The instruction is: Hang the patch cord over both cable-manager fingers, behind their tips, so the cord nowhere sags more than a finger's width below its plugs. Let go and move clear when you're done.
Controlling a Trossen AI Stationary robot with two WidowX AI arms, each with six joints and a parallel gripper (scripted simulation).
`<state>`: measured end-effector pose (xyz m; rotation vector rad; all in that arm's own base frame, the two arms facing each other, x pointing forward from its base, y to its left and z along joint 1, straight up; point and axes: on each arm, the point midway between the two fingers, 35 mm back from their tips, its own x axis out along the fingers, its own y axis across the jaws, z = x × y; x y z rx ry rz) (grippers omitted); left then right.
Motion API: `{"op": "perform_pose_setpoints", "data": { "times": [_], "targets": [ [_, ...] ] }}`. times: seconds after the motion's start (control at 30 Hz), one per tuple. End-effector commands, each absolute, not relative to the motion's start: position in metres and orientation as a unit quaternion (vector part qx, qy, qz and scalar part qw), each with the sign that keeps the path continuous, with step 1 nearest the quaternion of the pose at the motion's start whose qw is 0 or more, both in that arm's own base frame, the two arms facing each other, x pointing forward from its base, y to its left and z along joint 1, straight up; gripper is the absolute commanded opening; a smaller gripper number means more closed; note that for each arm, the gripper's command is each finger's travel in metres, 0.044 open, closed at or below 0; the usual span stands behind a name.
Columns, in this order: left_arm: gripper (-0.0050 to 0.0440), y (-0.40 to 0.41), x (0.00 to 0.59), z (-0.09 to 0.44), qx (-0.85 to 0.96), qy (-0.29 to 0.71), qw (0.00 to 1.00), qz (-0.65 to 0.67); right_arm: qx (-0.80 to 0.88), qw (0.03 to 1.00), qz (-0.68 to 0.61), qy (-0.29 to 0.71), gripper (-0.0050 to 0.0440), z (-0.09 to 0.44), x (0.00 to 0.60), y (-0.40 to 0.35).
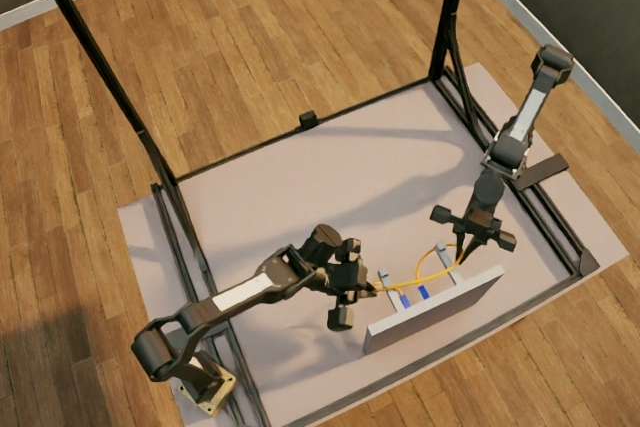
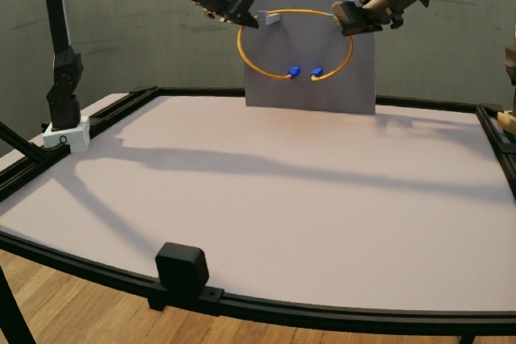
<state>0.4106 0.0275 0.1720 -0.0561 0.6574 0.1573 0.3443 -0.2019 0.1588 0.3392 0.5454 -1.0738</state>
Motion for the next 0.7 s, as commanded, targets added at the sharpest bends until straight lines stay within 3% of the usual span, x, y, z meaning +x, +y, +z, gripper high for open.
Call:
{"op": "perform_pose_setpoints", "data": {
  "times": [0.0, 0.67],
  "targets": [
    [0.0025, 0.0294, 0.4091, 0.1816, -0.023, 0.308, 0.949, 0.065, 0.161, 0.814, -0.502, 0.245, 0.0025, 0.1676, 0.3453, -0.2025],
    [0.0025, 0.0319, 0.4085, 0.1778, -0.007, 0.3, 0.954, 0.021, 0.161, 0.814, -0.502, 0.245, 0.0025, 0.1676, 0.3453, -0.2025]
  ]
}}
